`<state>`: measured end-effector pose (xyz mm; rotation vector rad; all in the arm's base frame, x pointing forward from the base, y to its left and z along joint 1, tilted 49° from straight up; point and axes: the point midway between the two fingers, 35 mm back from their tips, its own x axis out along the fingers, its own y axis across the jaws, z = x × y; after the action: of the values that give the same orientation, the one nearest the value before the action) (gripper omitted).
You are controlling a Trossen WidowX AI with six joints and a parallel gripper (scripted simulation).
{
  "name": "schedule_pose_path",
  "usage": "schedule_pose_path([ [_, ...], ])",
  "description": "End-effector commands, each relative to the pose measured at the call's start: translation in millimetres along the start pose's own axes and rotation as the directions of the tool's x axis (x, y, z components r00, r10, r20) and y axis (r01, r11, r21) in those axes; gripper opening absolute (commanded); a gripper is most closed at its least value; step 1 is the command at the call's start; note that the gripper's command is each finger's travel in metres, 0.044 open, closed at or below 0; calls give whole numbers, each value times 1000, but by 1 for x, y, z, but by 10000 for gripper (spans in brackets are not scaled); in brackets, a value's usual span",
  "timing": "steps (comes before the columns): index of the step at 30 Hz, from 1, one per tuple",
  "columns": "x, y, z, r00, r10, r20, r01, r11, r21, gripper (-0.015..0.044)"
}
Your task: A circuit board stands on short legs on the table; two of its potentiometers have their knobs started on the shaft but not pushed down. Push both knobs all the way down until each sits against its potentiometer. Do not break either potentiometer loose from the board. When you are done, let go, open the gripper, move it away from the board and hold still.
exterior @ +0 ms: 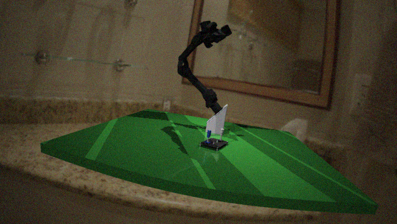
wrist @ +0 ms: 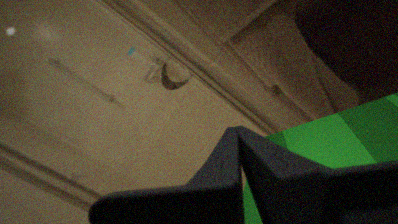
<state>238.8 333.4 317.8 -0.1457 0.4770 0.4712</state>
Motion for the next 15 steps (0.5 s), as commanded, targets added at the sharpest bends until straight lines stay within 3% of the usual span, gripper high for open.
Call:
schedule_pose_path([
  [1,31,-16,-25,992,-88,-92,91,995,38,0],
  [15,104,-89,-110,855,-356,-376,428,895,125,0],
])
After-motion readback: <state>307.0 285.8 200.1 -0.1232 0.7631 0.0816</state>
